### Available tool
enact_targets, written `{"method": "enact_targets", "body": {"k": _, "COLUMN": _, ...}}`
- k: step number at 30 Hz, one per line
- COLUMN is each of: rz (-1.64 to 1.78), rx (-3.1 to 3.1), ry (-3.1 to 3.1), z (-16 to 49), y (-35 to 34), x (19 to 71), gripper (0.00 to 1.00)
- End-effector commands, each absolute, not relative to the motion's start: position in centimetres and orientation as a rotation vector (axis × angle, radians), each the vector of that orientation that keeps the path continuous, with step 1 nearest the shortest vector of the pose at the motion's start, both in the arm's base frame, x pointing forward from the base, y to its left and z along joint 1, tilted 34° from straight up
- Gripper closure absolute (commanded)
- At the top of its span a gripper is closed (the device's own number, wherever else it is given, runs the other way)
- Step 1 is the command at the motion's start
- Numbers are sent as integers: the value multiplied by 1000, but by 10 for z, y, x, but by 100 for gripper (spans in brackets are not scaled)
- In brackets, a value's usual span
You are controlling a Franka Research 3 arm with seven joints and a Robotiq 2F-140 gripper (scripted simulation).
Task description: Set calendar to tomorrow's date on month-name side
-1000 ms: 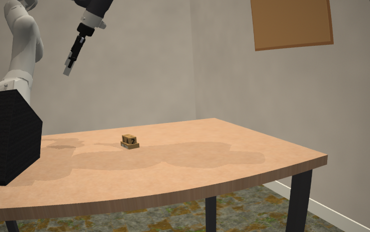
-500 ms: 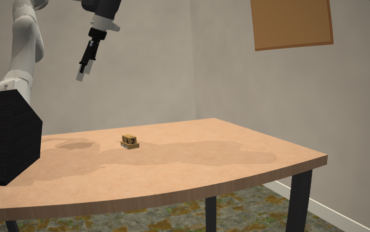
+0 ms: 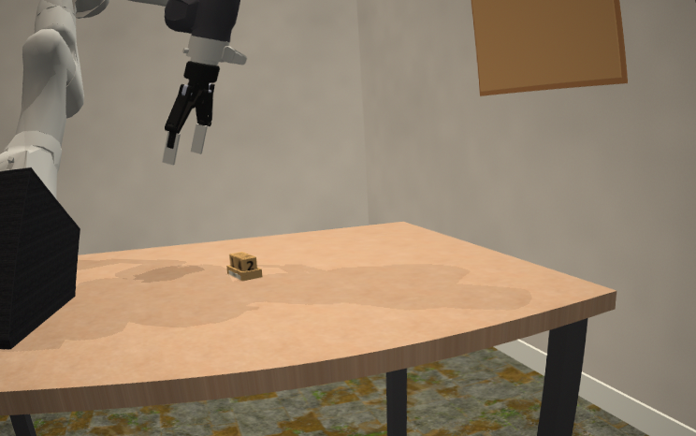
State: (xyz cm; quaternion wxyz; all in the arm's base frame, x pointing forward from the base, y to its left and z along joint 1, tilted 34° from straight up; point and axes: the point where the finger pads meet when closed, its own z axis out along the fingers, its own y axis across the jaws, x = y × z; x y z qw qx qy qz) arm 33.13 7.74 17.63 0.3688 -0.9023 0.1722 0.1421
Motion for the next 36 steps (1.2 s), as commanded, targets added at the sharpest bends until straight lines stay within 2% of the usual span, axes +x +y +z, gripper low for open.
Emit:
{"method": "enact_targets", "body": {"k": 1, "rz": 363, "rx": -2308, "ry": 664, "z": 162, "y": 69, "x": 358, "gripper": 0}}
{"method": "enact_targets", "body": {"k": 36, "rz": 322, "rx": -2070, "ry": 1545, "z": 45, "y": 7, "x": 450, "gripper": 0}}
